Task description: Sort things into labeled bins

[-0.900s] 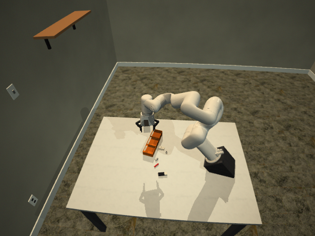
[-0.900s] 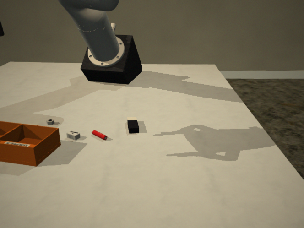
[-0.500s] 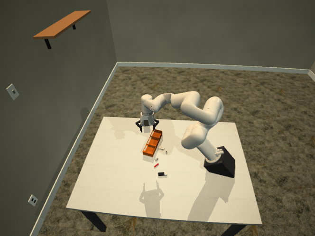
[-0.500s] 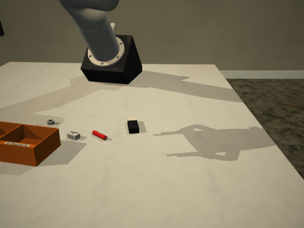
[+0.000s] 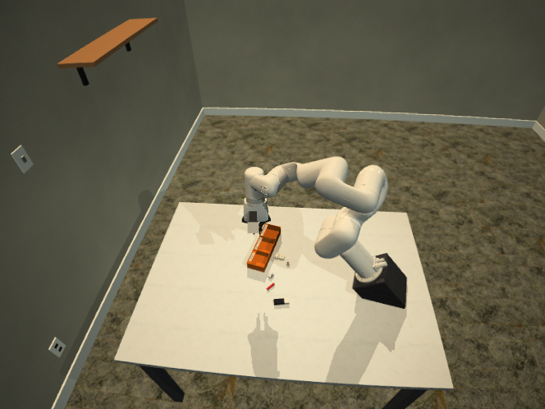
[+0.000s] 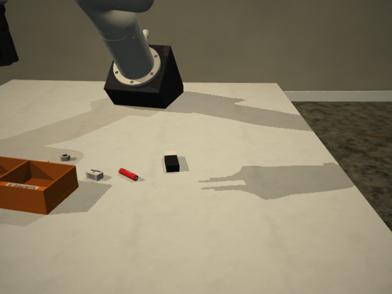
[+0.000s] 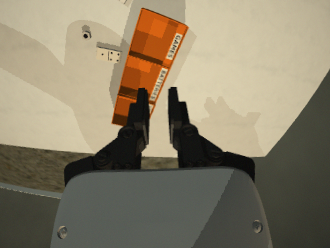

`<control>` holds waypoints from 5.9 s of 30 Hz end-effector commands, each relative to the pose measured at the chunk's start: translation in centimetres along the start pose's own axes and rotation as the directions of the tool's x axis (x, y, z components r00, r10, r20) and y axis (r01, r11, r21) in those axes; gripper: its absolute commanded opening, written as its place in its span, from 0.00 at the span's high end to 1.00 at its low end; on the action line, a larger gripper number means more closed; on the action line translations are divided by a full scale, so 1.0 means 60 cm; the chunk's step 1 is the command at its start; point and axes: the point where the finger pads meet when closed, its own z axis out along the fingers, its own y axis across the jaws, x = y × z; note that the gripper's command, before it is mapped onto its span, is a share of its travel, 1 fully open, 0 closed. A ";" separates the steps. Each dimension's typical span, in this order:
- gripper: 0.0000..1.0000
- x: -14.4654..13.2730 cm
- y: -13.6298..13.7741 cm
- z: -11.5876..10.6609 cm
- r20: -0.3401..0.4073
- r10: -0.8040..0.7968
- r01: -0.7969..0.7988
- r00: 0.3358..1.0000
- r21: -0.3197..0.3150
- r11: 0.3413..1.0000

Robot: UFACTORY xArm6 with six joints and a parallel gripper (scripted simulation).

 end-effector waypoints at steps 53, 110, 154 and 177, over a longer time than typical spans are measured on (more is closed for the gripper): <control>0.93 0.180 -0.145 0.022 0.141 0.954 -0.962 0.263 -0.037 0.271; 0.93 -0.118 -0.123 0.134 -0.066 0.940 -0.892 -0.336 -0.298 -0.340; 0.93 -0.252 -0.113 0.229 -0.017 0.944 -0.936 -0.328 -0.126 -0.328; 0.93 -0.258 -0.114 0.279 -0.017 0.944 -0.936 -0.329 -0.126 -0.328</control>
